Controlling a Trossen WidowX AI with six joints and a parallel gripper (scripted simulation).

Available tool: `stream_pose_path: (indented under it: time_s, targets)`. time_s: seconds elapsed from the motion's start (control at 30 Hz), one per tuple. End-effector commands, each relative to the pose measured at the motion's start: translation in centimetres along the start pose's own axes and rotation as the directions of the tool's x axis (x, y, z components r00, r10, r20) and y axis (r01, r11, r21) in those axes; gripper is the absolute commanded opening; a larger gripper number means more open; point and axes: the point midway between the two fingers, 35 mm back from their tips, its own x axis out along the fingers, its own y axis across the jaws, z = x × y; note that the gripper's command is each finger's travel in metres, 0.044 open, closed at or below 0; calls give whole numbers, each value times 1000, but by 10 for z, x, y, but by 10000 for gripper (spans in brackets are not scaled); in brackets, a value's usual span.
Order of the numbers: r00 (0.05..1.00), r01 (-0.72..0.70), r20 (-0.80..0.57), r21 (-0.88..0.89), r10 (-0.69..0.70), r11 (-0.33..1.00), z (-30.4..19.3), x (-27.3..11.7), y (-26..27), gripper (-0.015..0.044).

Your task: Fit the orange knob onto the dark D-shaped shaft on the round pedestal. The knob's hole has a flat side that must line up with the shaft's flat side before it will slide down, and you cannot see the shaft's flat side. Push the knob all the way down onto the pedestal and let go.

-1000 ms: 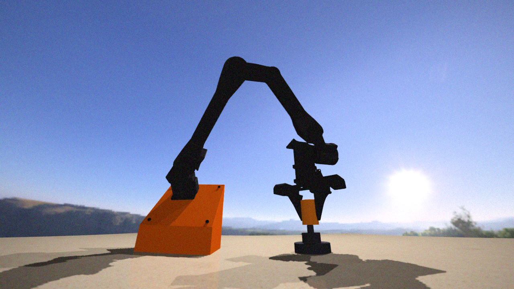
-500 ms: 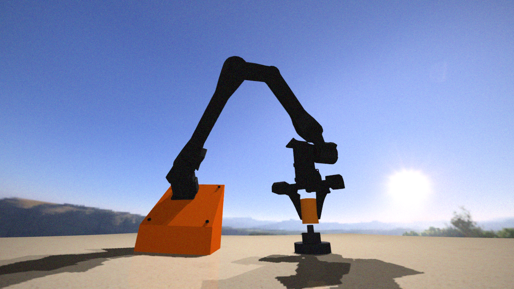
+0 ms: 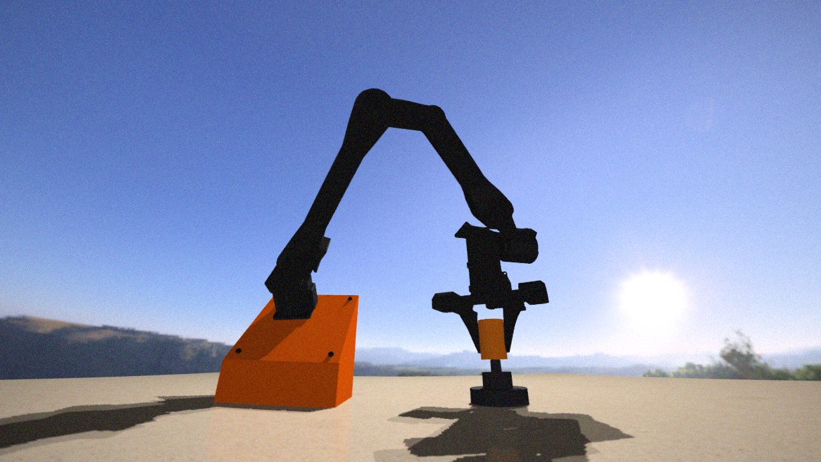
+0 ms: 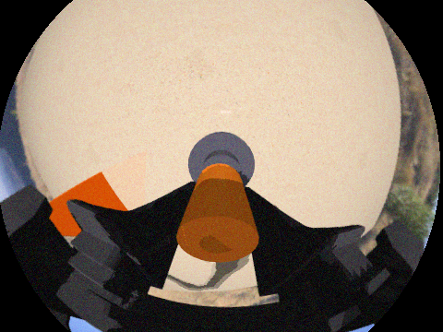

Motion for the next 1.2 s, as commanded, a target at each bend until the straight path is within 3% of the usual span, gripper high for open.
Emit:
stream_pose_path:
  time_s: [0.0,0.47,0.7,1.17]
  targets:
    - [1000,4,-1,-5,-4,1000,0,0,0,0]
    - [1000,4,-1,-13,-4,1000,2,-4,-1,0]
    - [1000,3,-1,-212,-4,977,2,-6,-2,0]
    - [1000,4,-1,-212,-4,977,3,-4,-6,0]
